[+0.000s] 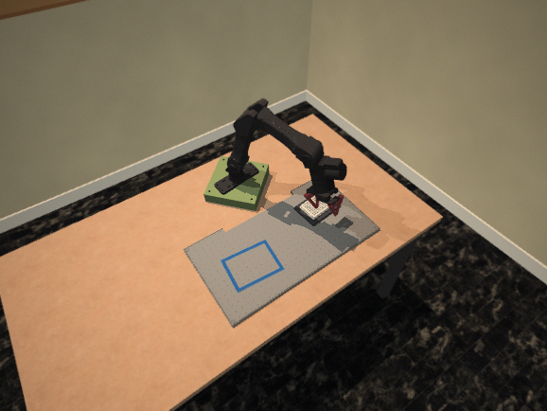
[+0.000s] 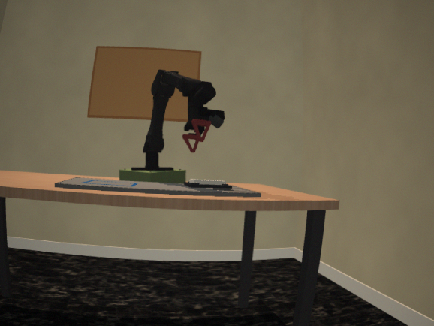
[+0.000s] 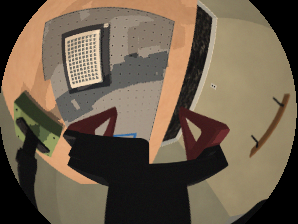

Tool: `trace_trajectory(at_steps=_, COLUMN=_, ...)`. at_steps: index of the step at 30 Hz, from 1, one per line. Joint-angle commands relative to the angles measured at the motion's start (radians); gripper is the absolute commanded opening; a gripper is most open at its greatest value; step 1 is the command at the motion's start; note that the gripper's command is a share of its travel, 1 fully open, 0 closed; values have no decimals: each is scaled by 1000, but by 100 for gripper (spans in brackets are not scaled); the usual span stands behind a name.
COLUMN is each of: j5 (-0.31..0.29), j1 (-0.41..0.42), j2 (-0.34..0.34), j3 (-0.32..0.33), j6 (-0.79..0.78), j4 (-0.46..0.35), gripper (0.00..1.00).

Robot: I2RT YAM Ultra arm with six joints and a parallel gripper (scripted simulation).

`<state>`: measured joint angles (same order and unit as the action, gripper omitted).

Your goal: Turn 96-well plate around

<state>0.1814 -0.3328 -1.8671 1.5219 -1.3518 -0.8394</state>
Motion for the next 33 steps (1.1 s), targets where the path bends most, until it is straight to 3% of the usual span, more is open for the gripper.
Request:
trace_trajectory(at_steps=1, j5=-27, j1=-17, j2=2, j3=22, j6=53, j4=-53, gripper=100)
trace_trajectory(at_steps=5, j5=-20, j1=-37, j2=11, j3=-11, j6=73, j4=-33, gripper=100)
trace_trajectory(at_steps=8, j5=-57, j1=-49, j2=-47, j3=67, j6=107, j4=-146, gripper=100)
trace_trajectory(at_steps=9, j5=-61, j1=-56, j2=-51, j3=66, j6=117, j4=-154, gripper=100)
trace_trajectory(at_steps=14, j5=-49, j1=-108, j2=-22, j3=-22, j6=168, j4=-102, gripper=100)
trace_trajectory(at_steps=17, j5=-83, j1=-122, j2=-82, j3=53, j6=204, j4=-212, gripper=100)
trace_trajectory(at_steps=23, j5=-83, j1=-161, j2=-65, j3=-4, j6=245, j4=-189, gripper=100)
trace_trajectory(at_steps=26, j5=-112, j1=-178, j2=-126, j3=69, j6=283, j4=-296, gripper=100)
trace_trajectory(at_steps=31, j5=-116, j1=-226, j2=-99, j3=-6, j6=335, j4=-264, gripper=100)
trace_trajectory(at_steps=33, j5=-116, j1=-226, j2=-99, j3=-7, j6=335, j4=-263, gripper=100)
